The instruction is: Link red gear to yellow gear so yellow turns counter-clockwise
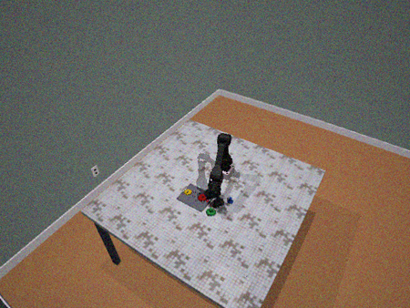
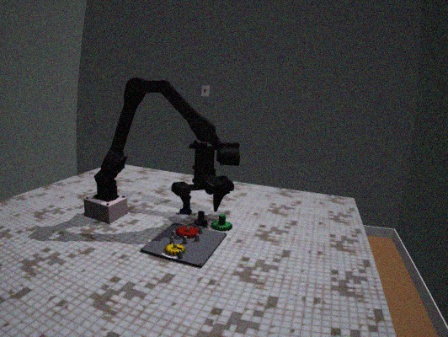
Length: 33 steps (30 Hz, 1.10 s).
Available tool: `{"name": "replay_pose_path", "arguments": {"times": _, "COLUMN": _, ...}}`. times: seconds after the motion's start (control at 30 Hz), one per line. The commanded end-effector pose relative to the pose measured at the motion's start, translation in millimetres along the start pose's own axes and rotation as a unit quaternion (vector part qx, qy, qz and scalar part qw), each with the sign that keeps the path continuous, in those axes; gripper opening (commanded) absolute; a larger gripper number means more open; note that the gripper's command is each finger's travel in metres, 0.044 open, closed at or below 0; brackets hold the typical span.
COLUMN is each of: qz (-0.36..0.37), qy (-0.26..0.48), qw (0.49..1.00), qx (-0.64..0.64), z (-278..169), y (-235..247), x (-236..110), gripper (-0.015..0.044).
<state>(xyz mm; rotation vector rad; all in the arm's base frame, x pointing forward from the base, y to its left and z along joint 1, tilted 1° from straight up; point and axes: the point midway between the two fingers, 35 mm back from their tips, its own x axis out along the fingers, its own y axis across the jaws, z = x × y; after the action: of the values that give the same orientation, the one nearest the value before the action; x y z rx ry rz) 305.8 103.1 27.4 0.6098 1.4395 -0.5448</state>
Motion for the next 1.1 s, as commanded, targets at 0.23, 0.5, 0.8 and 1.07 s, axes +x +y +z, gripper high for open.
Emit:
{"name": "replay_pose_path", "arguments": {"times": 0.23, "qz": -0.004, "qy": 0.006, "qw": 1.0, "qx": 0.002, "z": -2.2, "y": -1.8, "x": 9.3, "gripper": 0.044}}
{"name": "replay_pose_path", "arguments": {"times": 0.5, "qz": -0.004, "qy": 0.006, "qw": 1.0, "qx": 0.002, "z": -2.2, "y": -1.8, "x": 9.3, "gripper": 0.0282}}
{"name": "replay_pose_path", "arguments": {"times": 0.8, "qz": -0.004, "qy": 0.006, "qw": 1.0, "qx": 0.002, "z": -2.2, "y": -1.8, "x": 9.3, "gripper": 0.0066}}
{"name": "replay_pose_path", "arguments": {"times": 1.07, "qz": -0.004, "qy": 0.006, "qw": 1.0, "qx": 0.002, "z": -2.2, "y": -1.8, "x": 9.3, "gripper": 0.0}}
